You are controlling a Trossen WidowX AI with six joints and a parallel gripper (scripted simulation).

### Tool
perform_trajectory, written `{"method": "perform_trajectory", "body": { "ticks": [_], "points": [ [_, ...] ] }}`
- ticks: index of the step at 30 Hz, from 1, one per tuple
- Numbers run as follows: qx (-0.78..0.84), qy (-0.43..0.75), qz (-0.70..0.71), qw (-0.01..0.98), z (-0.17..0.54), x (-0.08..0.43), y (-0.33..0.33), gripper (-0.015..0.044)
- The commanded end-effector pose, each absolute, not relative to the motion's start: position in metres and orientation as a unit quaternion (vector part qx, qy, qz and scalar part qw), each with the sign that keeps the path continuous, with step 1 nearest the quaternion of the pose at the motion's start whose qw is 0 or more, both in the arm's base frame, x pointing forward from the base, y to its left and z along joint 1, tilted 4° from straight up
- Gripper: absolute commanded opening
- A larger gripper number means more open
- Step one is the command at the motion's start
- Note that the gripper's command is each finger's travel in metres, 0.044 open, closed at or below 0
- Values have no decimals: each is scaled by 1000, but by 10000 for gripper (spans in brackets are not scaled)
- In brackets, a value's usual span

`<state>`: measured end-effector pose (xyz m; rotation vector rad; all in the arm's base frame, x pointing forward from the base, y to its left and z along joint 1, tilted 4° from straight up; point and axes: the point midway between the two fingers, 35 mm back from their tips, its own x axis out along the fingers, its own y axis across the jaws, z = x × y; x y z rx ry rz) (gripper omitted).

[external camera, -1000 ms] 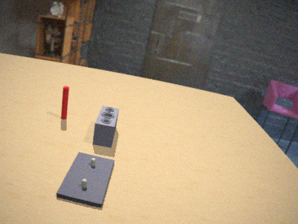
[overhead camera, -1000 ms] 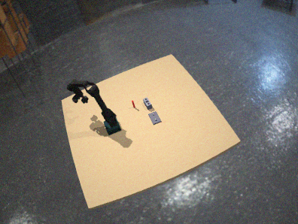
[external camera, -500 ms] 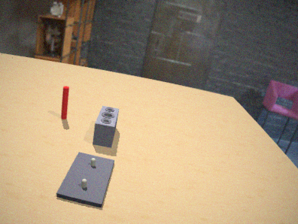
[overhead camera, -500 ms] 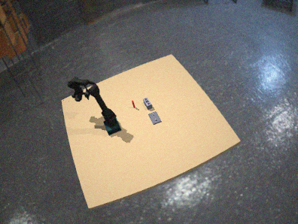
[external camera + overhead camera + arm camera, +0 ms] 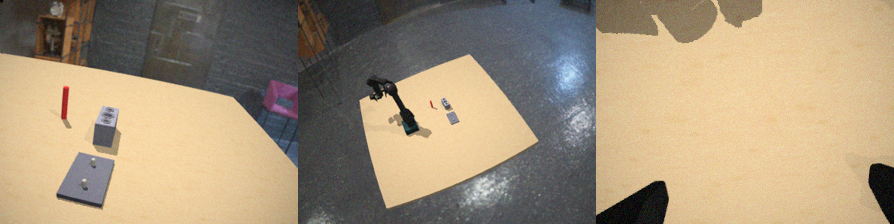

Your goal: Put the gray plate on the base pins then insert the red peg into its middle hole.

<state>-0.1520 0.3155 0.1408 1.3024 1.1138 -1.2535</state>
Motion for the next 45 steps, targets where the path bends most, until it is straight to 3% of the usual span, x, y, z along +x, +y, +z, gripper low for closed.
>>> {"method": "perform_trajectory", "body": {
  "ticks": [1, 5, 11, 22, 36, 45],
  "points": [
    [521, 470, -511, 497, 142, -153, 315, 440],
    [543, 446, -532, 472, 142, -144, 319, 440],
    [686, 201, -667, 210, 145, -57, 345, 440],
    [718, -70, -688, -74, 145, 36, 345, 440],
    [597, -404, -536, -439, 144, 150, 307, 440],
    [430, -555, -379, -603, 145, 201, 274, 440]
  ]
}}
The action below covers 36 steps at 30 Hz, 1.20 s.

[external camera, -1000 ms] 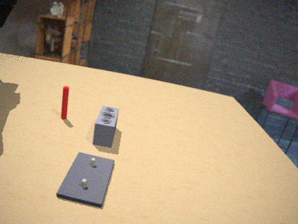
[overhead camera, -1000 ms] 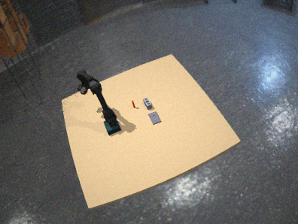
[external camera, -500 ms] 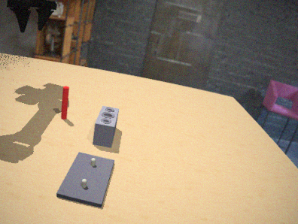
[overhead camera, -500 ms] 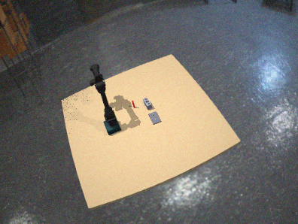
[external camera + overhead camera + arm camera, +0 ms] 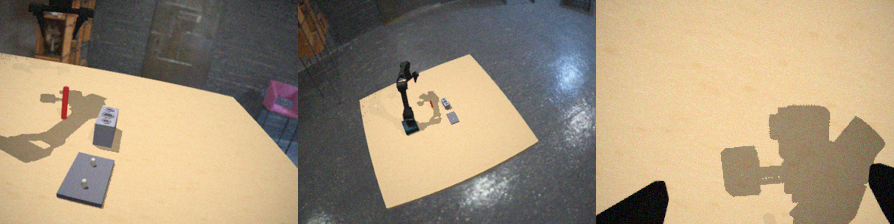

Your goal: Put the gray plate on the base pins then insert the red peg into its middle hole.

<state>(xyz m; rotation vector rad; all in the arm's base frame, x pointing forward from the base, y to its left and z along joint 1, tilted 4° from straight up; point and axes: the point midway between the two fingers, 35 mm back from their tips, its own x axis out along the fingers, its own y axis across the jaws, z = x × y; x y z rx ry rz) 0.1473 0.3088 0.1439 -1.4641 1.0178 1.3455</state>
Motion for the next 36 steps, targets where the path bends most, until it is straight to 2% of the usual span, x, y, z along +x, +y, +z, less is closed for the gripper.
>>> {"method": "perform_trajectory", "body": {
  "ticks": [1, 11, 18, 27, 36],
  "points": [
    [-412, 566, 361, 616, 145, 206, 270, 440],
    [-185, 655, 141, 719, 147, 255, 220, 440],
    [3, 672, -29, 740, 147, 283, 184, 440],
    [239, 629, -245, 698, 148, 310, 135, 440],
    [441, 525, -427, 590, 150, 332, 87, 440]
  ]
}}
